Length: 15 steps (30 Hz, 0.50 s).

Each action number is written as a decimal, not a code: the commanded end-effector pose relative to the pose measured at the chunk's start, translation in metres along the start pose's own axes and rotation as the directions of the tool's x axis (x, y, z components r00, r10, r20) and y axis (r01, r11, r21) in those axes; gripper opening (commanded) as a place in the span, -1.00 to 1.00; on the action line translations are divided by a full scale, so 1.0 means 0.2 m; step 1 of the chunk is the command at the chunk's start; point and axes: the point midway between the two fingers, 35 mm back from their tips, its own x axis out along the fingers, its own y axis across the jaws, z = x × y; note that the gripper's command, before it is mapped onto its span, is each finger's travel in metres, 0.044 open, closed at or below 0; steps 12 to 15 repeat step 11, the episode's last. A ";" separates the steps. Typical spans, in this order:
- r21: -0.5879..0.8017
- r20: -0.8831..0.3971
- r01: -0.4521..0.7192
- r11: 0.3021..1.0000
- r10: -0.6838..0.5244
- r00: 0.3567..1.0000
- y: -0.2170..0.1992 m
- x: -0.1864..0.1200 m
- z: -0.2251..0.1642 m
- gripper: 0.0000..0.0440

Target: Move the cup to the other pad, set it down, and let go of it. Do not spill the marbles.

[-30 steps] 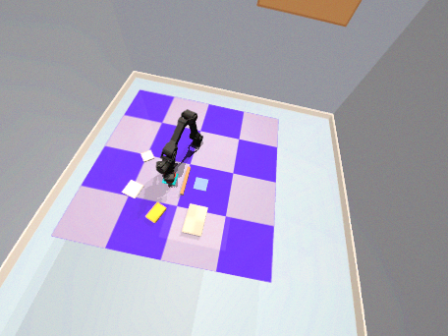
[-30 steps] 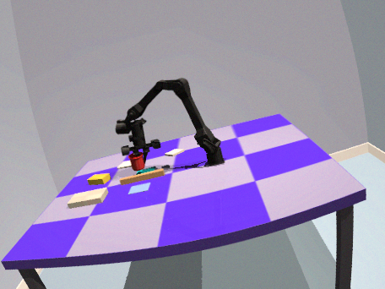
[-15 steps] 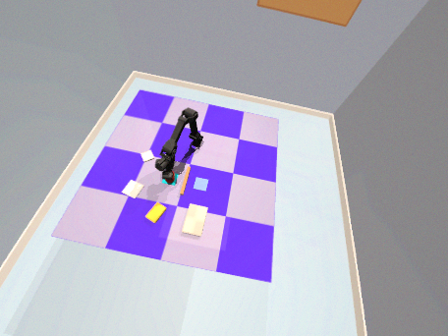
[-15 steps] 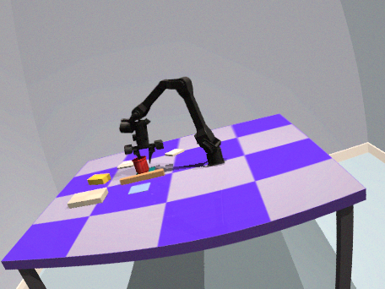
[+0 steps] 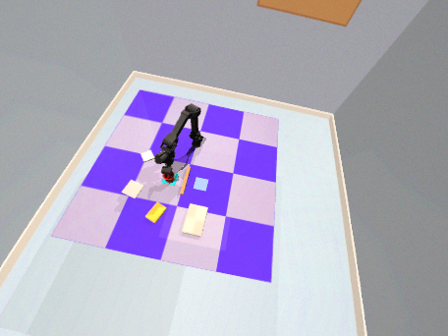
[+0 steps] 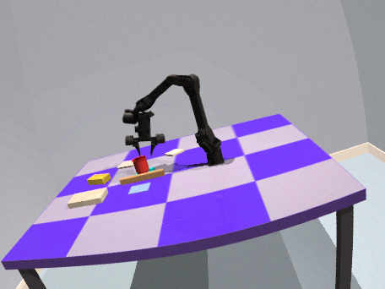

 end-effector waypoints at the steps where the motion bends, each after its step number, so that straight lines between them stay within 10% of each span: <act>1: 0.002 0.006 -0.024 1.000 0.024 1.000 0.00 -0.05 0.01 0.12; 15: 0.034 0.039 -0.085 0.996 0.084 0.996 0.02 -0.22 0.09 0.81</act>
